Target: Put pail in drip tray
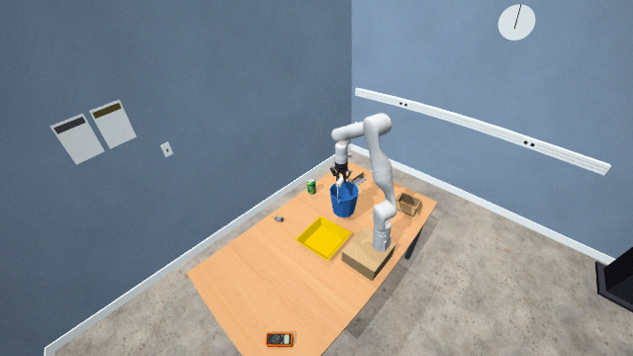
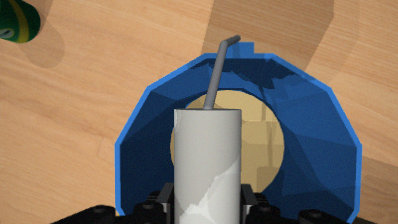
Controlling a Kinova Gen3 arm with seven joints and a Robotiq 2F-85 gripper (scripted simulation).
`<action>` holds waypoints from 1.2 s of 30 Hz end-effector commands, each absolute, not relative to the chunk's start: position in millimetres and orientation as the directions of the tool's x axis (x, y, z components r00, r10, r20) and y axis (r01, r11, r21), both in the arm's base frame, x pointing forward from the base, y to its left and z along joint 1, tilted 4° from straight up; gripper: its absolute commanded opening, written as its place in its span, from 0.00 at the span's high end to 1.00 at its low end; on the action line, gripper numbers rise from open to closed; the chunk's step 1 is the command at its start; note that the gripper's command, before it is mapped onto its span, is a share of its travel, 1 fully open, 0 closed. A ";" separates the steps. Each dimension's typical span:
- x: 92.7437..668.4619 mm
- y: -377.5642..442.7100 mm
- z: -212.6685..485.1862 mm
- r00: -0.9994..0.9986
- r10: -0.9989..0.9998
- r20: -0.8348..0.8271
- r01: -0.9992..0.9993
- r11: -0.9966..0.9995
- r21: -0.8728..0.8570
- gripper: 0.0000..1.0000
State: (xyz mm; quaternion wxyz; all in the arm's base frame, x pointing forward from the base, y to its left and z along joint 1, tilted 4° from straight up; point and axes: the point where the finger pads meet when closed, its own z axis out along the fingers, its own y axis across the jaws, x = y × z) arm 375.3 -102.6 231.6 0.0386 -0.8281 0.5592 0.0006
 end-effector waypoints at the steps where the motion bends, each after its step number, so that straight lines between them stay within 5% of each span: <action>1: 375.1 -90.9 234.5 0.382 -0.923 -0.034 -0.923 -0.380 -0.068 0.90; 36: 359.2 -1.5 239.4 0.374 -0.927 -0.037 -0.926 -0.371 -0.069 0.90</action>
